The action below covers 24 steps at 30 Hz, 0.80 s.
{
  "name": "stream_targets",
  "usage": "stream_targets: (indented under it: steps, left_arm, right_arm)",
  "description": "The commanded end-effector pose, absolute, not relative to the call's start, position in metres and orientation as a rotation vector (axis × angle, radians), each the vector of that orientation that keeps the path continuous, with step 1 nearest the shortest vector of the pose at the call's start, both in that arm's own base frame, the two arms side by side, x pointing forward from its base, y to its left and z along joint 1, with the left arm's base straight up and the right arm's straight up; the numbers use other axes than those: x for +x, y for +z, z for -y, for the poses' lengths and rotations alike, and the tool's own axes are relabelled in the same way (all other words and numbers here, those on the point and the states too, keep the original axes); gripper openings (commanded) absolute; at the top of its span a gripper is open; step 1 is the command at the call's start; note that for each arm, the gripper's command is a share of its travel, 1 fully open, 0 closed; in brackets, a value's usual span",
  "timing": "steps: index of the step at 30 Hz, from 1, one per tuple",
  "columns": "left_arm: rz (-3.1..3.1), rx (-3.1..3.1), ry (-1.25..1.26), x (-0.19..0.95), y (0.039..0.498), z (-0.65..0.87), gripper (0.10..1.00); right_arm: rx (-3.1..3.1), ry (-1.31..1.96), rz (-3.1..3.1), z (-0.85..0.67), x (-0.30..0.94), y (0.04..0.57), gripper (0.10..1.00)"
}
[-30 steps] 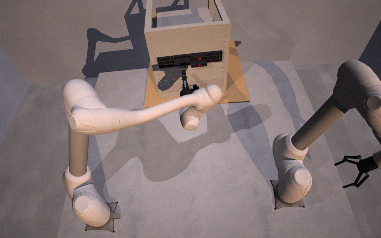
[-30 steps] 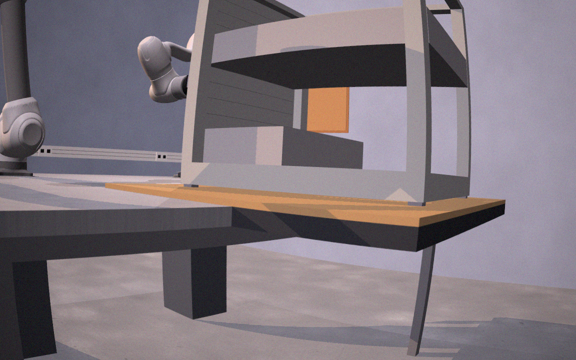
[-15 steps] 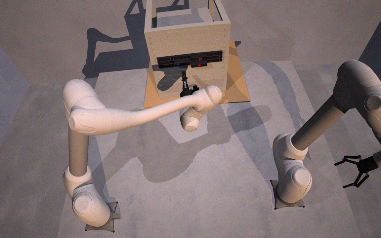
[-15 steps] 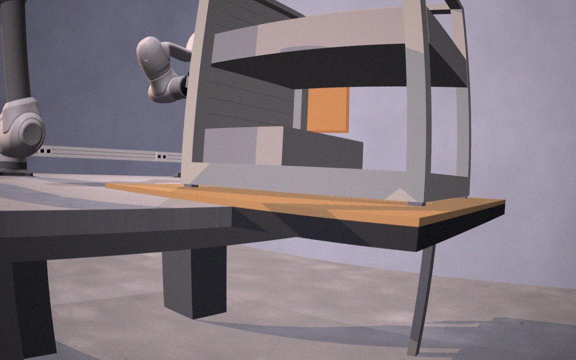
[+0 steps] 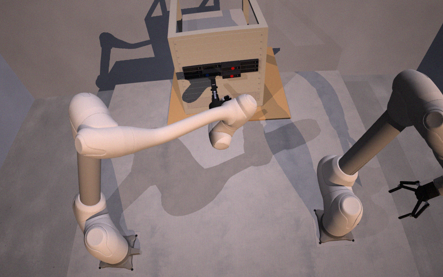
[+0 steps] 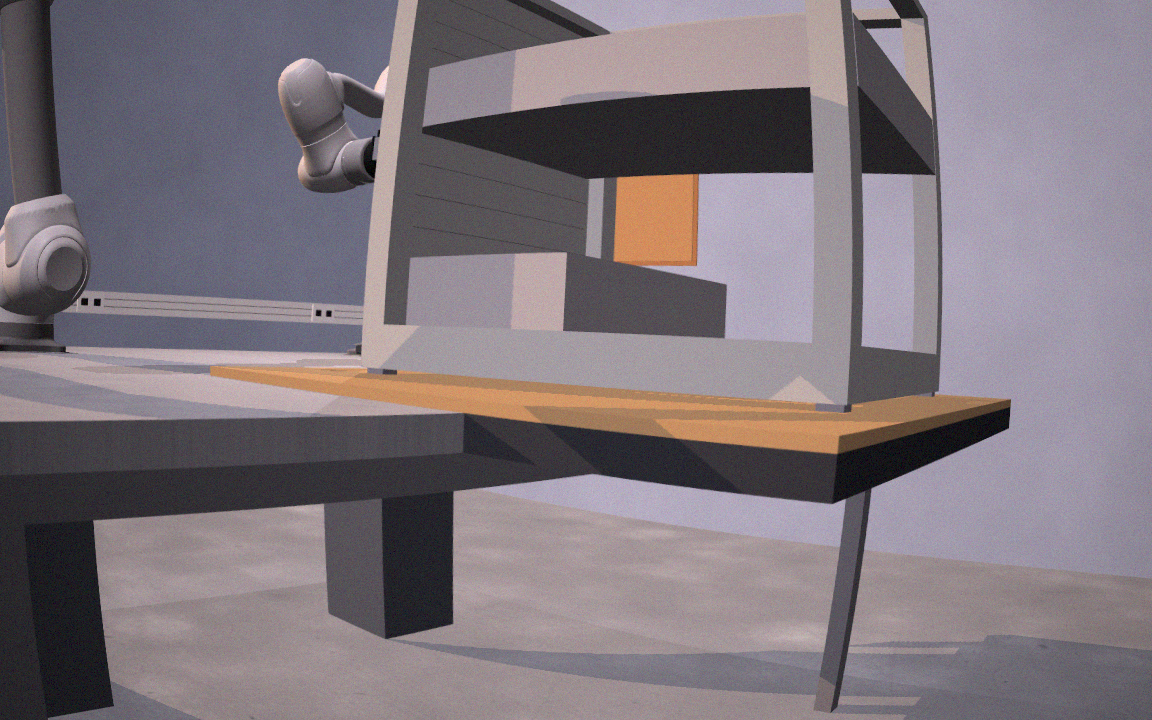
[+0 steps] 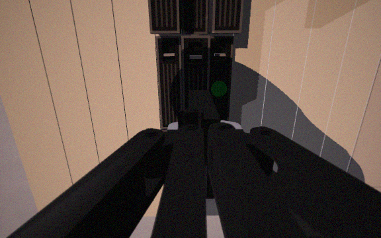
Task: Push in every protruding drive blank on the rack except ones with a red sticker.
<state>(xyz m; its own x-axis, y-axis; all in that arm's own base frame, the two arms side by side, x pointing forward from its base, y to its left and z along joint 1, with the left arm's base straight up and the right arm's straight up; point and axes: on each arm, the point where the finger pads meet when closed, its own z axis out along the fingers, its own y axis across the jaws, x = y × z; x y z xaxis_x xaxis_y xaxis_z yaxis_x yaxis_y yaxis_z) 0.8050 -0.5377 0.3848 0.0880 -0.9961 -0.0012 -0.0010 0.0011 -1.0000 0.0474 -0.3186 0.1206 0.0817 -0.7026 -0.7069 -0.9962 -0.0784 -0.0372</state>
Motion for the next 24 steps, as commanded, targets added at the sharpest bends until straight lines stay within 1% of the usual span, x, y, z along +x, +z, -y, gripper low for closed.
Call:
stream_targets:
  steps: [1, 8, 24]
  left_arm:
    - [-1.144, -1.250, -1.144, 0.809, 0.387, 0.537, 0.099]
    - [-1.144, -1.250, -1.144, 0.843, 0.387, 0.534, 0.099]
    - [-1.144, -1.250, -1.144, 0.844, 0.387, 0.534, 0.099]
  right_arm:
    - [-1.839, 0.724, -1.674, 0.319, 0.048, 0.121, 1.000]
    - [-1.839, 0.724, -1.674, 0.319, 0.048, 0.121, 1.000]
    - [-1.839, 0.724, -1.674, 0.319, 0.048, 0.121, 1.000]
